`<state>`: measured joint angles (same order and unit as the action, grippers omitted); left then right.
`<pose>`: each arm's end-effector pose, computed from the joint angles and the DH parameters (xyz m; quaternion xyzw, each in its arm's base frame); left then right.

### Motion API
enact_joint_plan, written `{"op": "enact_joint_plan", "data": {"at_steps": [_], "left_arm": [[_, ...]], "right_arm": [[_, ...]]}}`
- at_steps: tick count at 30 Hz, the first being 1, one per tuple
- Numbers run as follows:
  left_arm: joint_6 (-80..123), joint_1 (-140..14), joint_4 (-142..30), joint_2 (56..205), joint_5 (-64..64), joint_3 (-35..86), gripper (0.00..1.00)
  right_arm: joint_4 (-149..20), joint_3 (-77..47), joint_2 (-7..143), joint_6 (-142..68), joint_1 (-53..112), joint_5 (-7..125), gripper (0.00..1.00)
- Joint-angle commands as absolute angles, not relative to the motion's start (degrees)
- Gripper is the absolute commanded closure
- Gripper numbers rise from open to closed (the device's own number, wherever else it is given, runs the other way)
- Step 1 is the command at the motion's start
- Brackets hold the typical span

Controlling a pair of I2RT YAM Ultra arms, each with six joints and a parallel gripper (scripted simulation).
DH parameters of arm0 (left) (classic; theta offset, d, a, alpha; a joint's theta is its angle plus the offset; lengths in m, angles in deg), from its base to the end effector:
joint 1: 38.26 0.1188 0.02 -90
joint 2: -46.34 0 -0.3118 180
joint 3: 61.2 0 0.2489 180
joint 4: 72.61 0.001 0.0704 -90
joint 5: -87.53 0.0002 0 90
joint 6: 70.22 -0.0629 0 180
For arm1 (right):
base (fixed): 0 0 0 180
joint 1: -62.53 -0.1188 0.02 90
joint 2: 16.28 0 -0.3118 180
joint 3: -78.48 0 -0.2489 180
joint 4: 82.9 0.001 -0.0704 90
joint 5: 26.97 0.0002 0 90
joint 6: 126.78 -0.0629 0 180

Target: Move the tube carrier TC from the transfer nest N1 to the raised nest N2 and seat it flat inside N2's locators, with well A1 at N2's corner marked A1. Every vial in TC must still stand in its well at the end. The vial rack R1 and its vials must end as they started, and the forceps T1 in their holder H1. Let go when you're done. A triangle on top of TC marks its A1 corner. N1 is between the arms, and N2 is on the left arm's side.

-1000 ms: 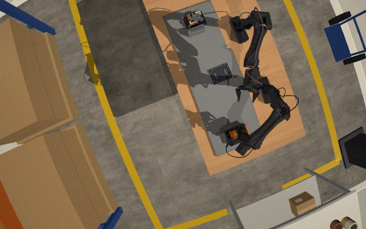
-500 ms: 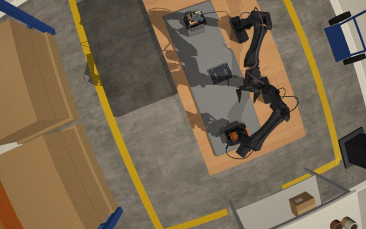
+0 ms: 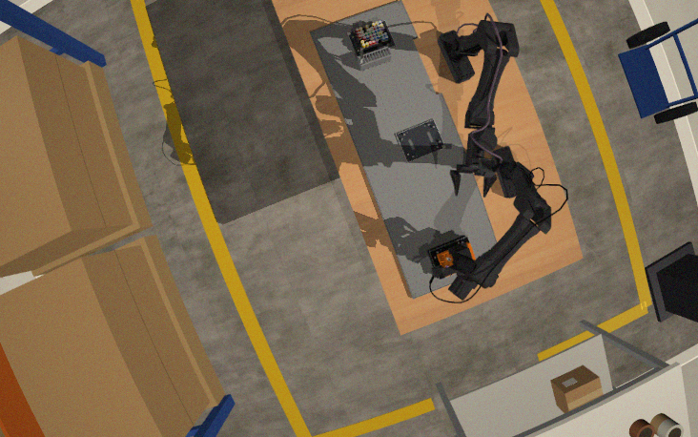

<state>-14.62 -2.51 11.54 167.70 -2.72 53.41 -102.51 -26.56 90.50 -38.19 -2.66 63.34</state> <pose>0.3459 0.2506 0.2225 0.0118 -0.9999 0.0027 0.0077 0.1890 0.4103 0.2577 -0.4097 0.6617 0.3430 0.5260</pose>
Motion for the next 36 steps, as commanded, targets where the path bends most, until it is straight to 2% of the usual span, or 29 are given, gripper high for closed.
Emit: {"op": "enact_joint_plan", "data": {"at_steps": [1, 25, 34, 35, 36], "left_arm": [[-15.5, -1.9, 9.8, 165.9, -3.0, 52.7, 0.16], [-15.0, -1.7, 0.7, 168.7, -2.5, 45.6, 0.16], [-14.8, -2.2, 4.2, 167.5, -2.6, 47.9, 0.16], [-14.8, -2.2, 4.2, 167.5, -2.6, 47.9, 0.05], [-14.8, -2.2, 4.2, 167.5, -2.6, 47.9, 0.00]], "right_arm": [[-103.7, -24.9, 89.4, -38.1, -2.5, 63.0, 0.00], [-103.7, -24.9, 89.4, -38.1, -2.5, 63.0, 0.00], [-103.7, -24.9, 89.4, -38.1, -2.5, 63.0, 0.00], [-103.7, -24.9, 89.4, -38.1, -2.5, 63.0, 0.00], [-103.7, -24.9, 89.4, -38.1, -2.5, 63.0, 0.00]]}}
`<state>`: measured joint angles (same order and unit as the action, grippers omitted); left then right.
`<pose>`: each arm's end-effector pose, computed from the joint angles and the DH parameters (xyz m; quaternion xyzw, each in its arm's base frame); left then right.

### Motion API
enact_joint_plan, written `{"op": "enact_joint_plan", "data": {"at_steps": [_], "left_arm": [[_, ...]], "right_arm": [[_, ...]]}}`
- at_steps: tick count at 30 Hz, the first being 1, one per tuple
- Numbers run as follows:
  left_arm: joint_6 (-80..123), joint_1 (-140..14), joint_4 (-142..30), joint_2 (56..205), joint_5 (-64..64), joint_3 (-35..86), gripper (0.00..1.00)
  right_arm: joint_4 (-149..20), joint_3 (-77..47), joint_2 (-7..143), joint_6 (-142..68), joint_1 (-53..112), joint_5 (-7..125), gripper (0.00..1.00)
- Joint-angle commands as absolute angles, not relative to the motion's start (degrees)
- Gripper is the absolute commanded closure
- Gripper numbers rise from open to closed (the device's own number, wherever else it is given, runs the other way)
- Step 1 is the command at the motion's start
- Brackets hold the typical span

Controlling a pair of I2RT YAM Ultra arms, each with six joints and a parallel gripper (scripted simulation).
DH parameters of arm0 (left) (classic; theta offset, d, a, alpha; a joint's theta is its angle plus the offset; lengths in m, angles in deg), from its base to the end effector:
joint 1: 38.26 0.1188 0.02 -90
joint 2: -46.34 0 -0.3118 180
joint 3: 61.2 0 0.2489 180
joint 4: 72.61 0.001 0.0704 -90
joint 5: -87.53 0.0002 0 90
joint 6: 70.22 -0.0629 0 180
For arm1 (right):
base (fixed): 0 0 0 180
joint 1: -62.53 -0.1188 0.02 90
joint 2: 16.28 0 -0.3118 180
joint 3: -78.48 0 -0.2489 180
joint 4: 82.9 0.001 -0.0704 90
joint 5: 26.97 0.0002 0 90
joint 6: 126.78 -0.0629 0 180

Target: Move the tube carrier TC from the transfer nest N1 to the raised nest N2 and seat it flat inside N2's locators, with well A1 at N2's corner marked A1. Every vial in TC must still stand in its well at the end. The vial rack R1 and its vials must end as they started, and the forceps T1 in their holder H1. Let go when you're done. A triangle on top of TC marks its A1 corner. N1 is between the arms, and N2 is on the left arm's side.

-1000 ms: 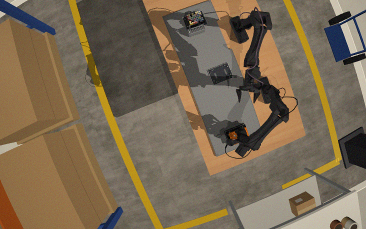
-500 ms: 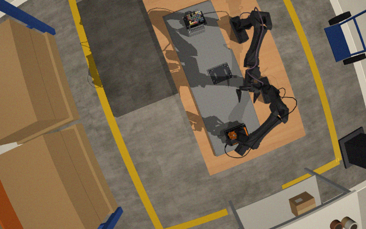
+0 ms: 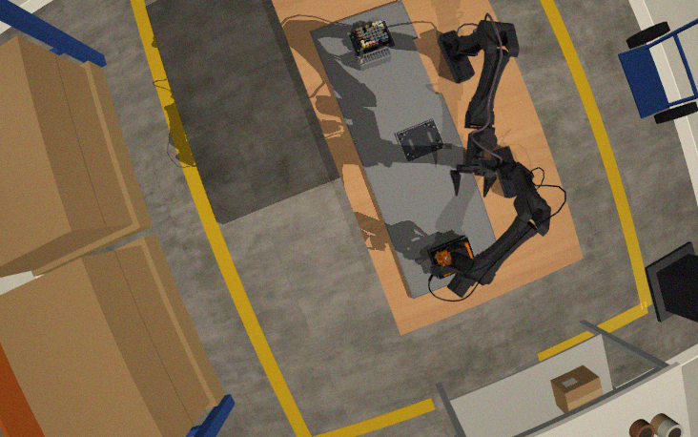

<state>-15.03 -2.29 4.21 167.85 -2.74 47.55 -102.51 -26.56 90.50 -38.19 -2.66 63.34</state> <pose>0.3444 0.2516 0.1964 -0.0101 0.9999 0.0040 0.0016 0.1890 0.4103 0.2577 -0.4097 0.6617 0.3430 0.5260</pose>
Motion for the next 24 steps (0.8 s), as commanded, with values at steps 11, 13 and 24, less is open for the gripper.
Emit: {"op": "enact_joint_plan", "data": {"at_steps": [11, 13, 24], "left_arm": [[-14.0, -3.0, 4.9, 164.9, -2.3, 49.1, 0.00], [-14.0, -3.1, 5.1, 164.7, -2.3, 49.1, 0.00], [-14.6, -3.1, 11.1, 163.8, -2.3, 54.2, 0.00]], "right_arm": [[-103.7, -24.9, 89.4, -38.1, -2.5, 63.0, 0.00], [-103.7, -24.9, 89.4, -38.1, -2.5, 63.0, 0.00], [-103.7, -24.9, 89.4, -38.1, -2.5, 63.0, 0.00]]}}
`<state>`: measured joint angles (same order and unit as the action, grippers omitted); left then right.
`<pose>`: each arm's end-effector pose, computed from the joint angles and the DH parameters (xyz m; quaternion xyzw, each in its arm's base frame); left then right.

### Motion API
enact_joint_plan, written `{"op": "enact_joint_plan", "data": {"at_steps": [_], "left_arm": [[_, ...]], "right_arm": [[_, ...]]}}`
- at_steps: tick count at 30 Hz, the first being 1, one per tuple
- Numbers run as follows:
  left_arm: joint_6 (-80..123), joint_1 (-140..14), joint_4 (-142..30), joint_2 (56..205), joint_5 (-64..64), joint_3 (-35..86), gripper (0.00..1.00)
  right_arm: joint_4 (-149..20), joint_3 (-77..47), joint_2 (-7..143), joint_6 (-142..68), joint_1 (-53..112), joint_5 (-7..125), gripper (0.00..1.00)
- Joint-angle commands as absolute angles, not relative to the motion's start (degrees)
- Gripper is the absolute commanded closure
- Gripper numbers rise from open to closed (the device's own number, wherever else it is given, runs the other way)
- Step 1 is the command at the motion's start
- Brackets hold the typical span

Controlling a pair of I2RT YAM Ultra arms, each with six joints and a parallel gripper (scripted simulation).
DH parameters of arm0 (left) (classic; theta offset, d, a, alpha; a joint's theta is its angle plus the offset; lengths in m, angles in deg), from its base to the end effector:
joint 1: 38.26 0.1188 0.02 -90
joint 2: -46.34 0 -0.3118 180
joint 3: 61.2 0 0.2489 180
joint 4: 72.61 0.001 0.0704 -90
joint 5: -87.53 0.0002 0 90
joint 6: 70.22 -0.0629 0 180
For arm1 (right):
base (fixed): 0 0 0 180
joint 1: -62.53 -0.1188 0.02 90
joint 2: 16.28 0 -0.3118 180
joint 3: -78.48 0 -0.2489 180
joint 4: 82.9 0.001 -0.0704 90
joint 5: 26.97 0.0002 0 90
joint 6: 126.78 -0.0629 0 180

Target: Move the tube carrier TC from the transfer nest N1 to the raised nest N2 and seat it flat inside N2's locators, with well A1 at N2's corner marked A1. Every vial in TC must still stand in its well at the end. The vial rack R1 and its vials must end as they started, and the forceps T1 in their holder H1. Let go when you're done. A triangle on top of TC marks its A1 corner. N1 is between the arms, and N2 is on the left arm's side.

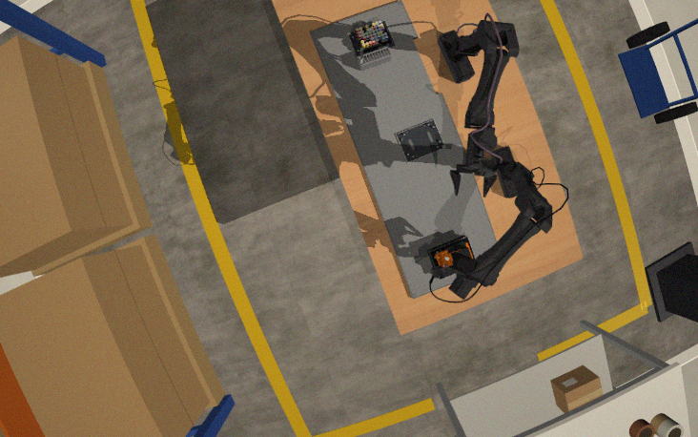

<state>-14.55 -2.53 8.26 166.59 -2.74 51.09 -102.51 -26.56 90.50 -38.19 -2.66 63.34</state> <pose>0.3451 0.2499 0.2204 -0.0122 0.9999 0.0078 0.0070 0.1890 0.4103 0.2577 -0.4097 0.6617 0.3430 0.5260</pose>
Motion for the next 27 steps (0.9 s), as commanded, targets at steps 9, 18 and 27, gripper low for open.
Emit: {"op": "enact_joint_plan", "data": {"at_steps": [9, 18, 27], "left_arm": [[-15.1, -2.1, 17.2, 166.2, -2.3, 59.5, 0.00], [-9.4, -1.5, 10.0, 162.6, -0.3, 55.8, 0.00], [1.2, 0.0, -1.8, 149.9, 2.2, 40.9, 0.00]], "right_arm": [[-103.7, -24.9, 89.4, -38.1, -2.5, 63.0, 0.00], [-103.7, -24.9, 89.4, -38.1, -2.5, 63.0, 0.00], [-103.7, -24.9, 89.4, -38.1, -2.5, 63.0, 0.00]]}}
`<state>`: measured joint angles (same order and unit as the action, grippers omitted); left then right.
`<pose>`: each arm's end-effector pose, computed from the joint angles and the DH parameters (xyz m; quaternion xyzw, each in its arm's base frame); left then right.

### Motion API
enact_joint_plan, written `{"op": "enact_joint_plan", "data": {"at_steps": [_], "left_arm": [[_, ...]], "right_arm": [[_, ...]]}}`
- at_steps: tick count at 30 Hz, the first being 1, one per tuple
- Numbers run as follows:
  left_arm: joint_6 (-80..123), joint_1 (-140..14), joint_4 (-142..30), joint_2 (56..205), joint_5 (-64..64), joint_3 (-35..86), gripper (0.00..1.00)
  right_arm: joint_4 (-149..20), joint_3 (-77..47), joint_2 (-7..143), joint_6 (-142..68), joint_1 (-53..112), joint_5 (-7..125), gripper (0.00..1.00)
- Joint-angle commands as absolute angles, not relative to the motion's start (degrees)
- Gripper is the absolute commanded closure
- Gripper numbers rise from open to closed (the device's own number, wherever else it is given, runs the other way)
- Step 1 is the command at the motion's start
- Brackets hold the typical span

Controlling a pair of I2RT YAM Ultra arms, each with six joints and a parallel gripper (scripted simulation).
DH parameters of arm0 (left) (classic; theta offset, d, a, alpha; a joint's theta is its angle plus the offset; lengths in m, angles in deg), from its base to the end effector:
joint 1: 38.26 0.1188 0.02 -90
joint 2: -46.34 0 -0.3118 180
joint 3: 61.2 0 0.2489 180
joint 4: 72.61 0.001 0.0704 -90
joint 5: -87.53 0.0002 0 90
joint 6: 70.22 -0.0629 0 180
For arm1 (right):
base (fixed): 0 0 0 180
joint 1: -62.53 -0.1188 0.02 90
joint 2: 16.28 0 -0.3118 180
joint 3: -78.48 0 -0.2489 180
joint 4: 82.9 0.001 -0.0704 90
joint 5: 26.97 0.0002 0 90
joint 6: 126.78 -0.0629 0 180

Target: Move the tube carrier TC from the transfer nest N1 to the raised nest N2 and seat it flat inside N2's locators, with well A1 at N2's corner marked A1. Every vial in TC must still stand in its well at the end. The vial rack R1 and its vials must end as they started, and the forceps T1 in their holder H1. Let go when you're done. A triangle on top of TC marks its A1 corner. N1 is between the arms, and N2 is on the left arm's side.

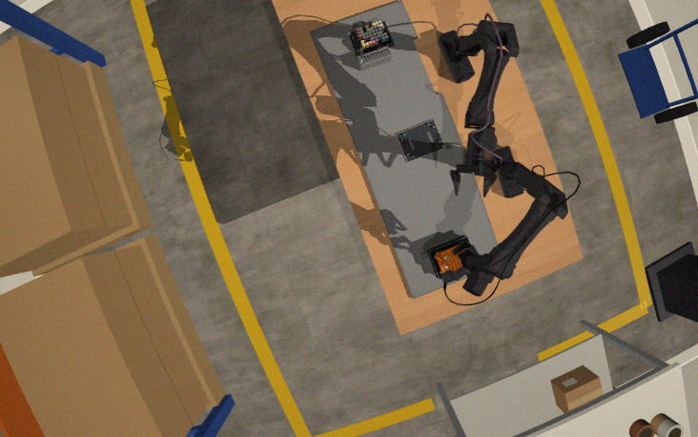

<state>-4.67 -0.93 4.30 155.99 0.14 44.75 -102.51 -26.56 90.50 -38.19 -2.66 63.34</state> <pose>0.3150 0.2379 0.2649 -0.1099 0.9903 0.0225 0.0819 0.1890 0.4103 0.2577 -0.4097 0.6617 0.3430 0.5260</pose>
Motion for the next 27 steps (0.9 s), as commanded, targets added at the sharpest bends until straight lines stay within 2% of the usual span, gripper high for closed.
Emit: {"op": "enact_joint_plan", "data": {"at_steps": [1, 8, 16, 27], "left_arm": [[2.5, 0.2, -3.3, 148.1, 2.3, 38.7, 0.00], [12.4, 0.3, -13.9, 136.2, 1.0, 25.5, 0.00], [19.2, -0.7, -21.0, 127.8, -0.9, 16.1, 0.00], [19.8, -1.4, -21.9, 125.0, -1.5, 12.9, 0.00]], "right_arm": [[-103.7, -24.9, 89.4, -38.1, -2.5, 63.0, 0.00], [-103.7, -24.9, 89.4, -38.1, -2.5, 63.0, 0.00], [-103.7, -24.9, 89.4, -38.1, -2.5, 63.0, 0.00], [-103.7, -24.9, 89.4, -38.1, -2.5, 63.0, 0.00]]}}
